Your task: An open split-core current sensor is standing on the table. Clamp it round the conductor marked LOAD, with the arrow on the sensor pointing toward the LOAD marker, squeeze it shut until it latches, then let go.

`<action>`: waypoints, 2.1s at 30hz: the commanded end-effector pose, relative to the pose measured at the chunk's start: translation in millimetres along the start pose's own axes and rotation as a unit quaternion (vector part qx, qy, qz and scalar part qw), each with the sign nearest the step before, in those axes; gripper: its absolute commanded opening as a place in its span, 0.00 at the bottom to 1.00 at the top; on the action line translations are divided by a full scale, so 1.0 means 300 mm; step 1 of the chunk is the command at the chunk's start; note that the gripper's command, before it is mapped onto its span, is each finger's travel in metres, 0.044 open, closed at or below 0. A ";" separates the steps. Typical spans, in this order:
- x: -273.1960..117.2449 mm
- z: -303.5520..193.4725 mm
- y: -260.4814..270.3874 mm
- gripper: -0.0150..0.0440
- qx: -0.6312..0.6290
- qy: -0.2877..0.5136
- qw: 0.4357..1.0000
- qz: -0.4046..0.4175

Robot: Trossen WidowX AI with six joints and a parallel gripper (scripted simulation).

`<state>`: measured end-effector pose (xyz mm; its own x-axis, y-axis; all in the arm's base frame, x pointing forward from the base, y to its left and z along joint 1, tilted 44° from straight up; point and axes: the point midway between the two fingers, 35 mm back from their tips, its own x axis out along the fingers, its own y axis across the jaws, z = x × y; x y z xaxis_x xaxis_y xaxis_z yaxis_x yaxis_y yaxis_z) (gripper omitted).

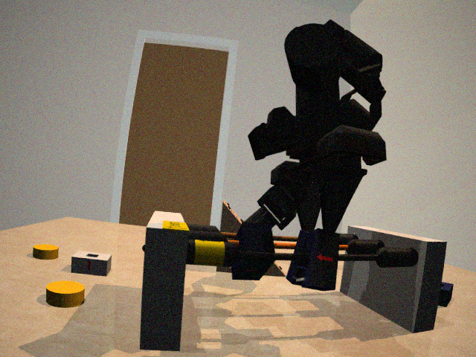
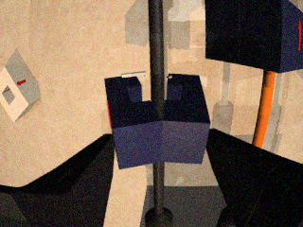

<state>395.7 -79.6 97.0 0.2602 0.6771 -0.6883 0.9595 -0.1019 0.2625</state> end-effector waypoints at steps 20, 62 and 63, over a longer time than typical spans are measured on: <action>0.006 -0.005 0.019 0.65 0.000 0.002 0.999 -0.055; 0.192 -0.003 -0.001 1.00 -0.005 0.002 0.998 -0.056; 0.195 -0.003 -0.001 1.00 -0.005 0.002 0.998 -0.056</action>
<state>410.6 -42.8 59.7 0.1525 0.6821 -0.7152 0.9809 -0.0159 0.1940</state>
